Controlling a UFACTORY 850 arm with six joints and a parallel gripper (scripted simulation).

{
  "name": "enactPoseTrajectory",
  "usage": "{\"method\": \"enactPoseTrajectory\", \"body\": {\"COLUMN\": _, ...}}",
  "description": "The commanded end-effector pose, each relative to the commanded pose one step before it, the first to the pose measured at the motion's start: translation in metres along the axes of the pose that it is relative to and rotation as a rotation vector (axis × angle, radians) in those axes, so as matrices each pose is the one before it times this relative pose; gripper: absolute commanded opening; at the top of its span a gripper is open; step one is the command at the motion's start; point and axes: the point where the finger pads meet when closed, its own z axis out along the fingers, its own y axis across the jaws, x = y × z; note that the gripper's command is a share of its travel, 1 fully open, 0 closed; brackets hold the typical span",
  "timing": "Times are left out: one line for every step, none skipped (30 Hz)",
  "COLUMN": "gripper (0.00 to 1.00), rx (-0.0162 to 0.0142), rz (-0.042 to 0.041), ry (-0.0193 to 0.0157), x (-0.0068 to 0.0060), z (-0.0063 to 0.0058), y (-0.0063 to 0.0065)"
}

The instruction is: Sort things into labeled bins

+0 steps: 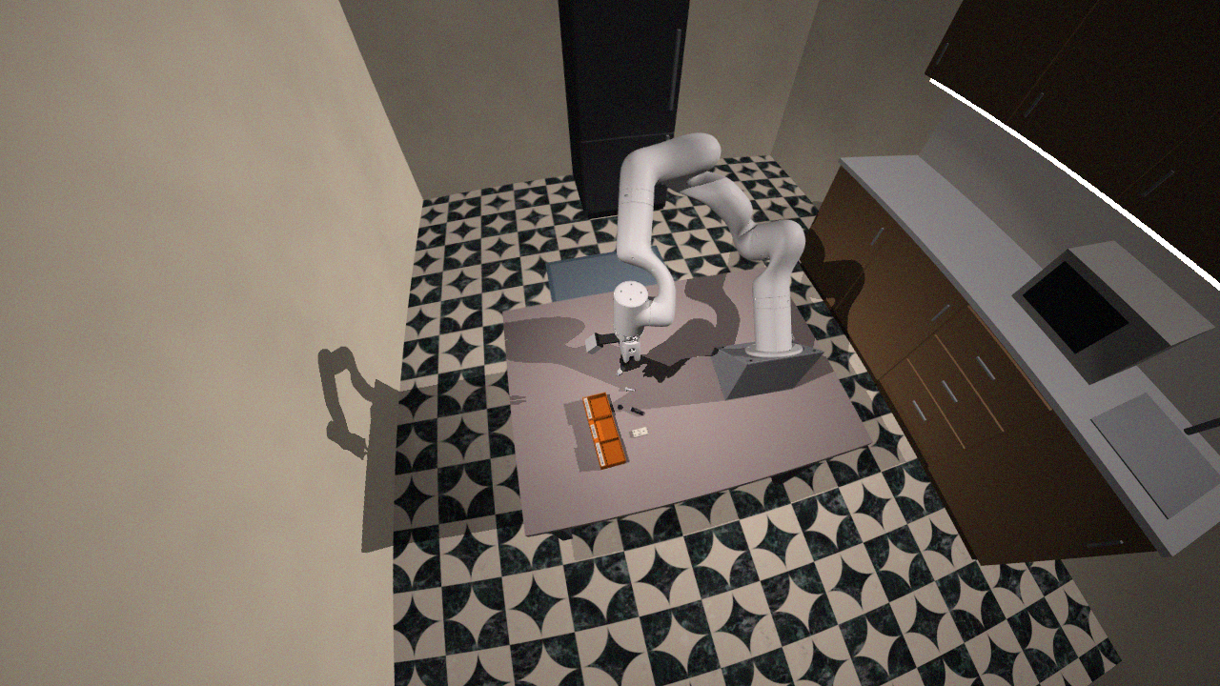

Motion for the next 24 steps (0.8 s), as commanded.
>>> {"method": "enactPoseTrajectory", "body": {"gripper": 0.07, "rx": 0.00017, "rz": 0.00078, "ry": 0.00047, "x": 0.00224, "z": 0.00086, "y": -0.01703}}
{"method": "enactPoseTrajectory", "body": {"gripper": 0.07, "rx": 0.0, "rz": 0.0, "ry": 0.0, "x": 0.0, "z": 0.0, "y": 0.0}}
{"method": "enactPoseTrajectory", "body": {"gripper": 0.07, "rx": 0.0, "rz": 0.0, "ry": 0.0, "x": 0.0, "z": 0.0, "y": 0.0}}
{"method": "enactPoseTrajectory", "body": {"gripper": 0.07, "rx": -0.00023, "rz": -0.00211, "ry": -0.00295, "x": -0.00048, "z": 0.00101, "y": -0.00827}}
{"method": "enactPoseTrajectory", "body": {"gripper": 0.07, "rx": 0.00002, "rz": 0.0, "ry": 0.00001, "x": -0.00048, "z": 0.00101, "y": -0.00826}}
{"method": "enactPoseTrajectory", "body": {"gripper": 0.07, "rx": 0.00002, "rz": 0.0, "ry": 0.00001, "x": -0.00048, "z": 0.00101, "y": -0.00826}}
{"method": "enactPoseTrajectory", "body": {"gripper": 0.07, "rx": 0.00002, "rz": 0.0, "ry": 0.00001, "x": -0.00048, "z": 0.00101, "y": -0.00826}}
{"method": "enactPoseTrajectory", "body": {"gripper": 0.07, "rx": 0.00002, "rz": 0.0, "ry": 0.00001, "x": -0.00048, "z": 0.00101, "y": -0.00826}}
{"method": "enactPoseTrajectory", "body": {"gripper": 0.07, "rx": 0.0, "rz": 0.0, "ry": -0.00001, "x": -0.00005, "z": 0.00014, "y": -0.00121}}
{"method": "enactPoseTrajectory", "body": {"gripper": 0.07, "rx": 0.0, "rz": 0.0, "ry": -0.00001, "x": 0.00002, "z": -0.00001, "y": -0.00001}}
{"method": "enactPoseTrajectory", "body": {"gripper": 0.07, "rx": 0.0, "rz": 0.0, "ry": -0.00001, "x": 0.00001, "z": 0.0, "y": -0.00001}}
{"method": "enactPoseTrajectory", "body": {"gripper": 0.07, "rx": 0.0, "rz": 0.0, "ry": 0.0, "x": 0.00001, "z": 0.0, "y": 0.0}}
{"method": "enactPoseTrajectory", "body": {"gripper": 0.07, "rx": 0.0, "rz": 0.0, "ry": 0.0, "x": 0.00001, "z": 0.0, "y": 0.0}}
{"method": "enactPoseTrajectory", "body": {"gripper": 0.07, "rx": 0.0, "rz": 0.0, "ry": 0.0, "x": 0.0, "z": 0.0, "y": 0.0}}
{"method": "enactPoseTrajectory", "body": {"gripper": 0.07, "rx": 0.0, "rz": 0.0, "ry": 0.0, "x": 0.0, "z": 0.0, "y": 0.0}}
{"method": "enactPoseTrajectory", "body": {"gripper": 0.07, "rx": 0.00001, "rz": 0.0, "ry": 0.00001, "x": -0.00005, "z": 0.0, "y": 0.00005}}
{"method": "enactPoseTrajectory", "body": {"gripper": 0.07, "rx": 0.0, "rz": 0.0, "ry": 0.0, "x": 0.00002, "z": 0.0, "y": -0.00002}}
{"method": "enactPoseTrajectory", "body": {"gripper": 0.07, "rx": 0.0, "rz": 0.0, "ry": 0.0, "x": 0.00001, "z": 0.0, "y": -0.00001}}
{"method": "enactPoseTrajectory", "body": {"gripper": 0.07, "rx": 0.0, "rz": 0.0, "ry": 0.0, "x": 0.0, "z": 0.0, "y": 0.0}}
{"method": "enactPoseTrajectory", "body": {"gripper": 0.07, "rx": 0.0, "rz": 0.0, "ry": 0.0, "x": 0.0, "z": 0.0, "y": 0.0}}
{"method": "enactPoseTrajectory", "body": {"gripper": 0.07, "rx": 0.0, "rz": 0.0, "ry": 0.0, "x": 0.00001, "z": 0.0, "y": -0.00002}}
{"method": "enactPoseTrajectory", "body": {"gripper": 0.07, "rx": 0.0, "rz": 0.0, "ry": 0.0, "x": 0.0, "z": 0.0, "y": 0.0}}
{"method": "enactPoseTrajectory", "body": {"gripper": 0.07, "rx": 0.0, "rz": 0.0, "ry": 0.0, "x": 0.0, "z": 0.0, "y": 0.0}}
{"method": "enactPoseTrajectory", "body": {"gripper": 0.07, "rx": 0.0, "rz": 0.0, "ry": 0.0, "x": 0.0, "z": 0.0, "y": 0.0}}
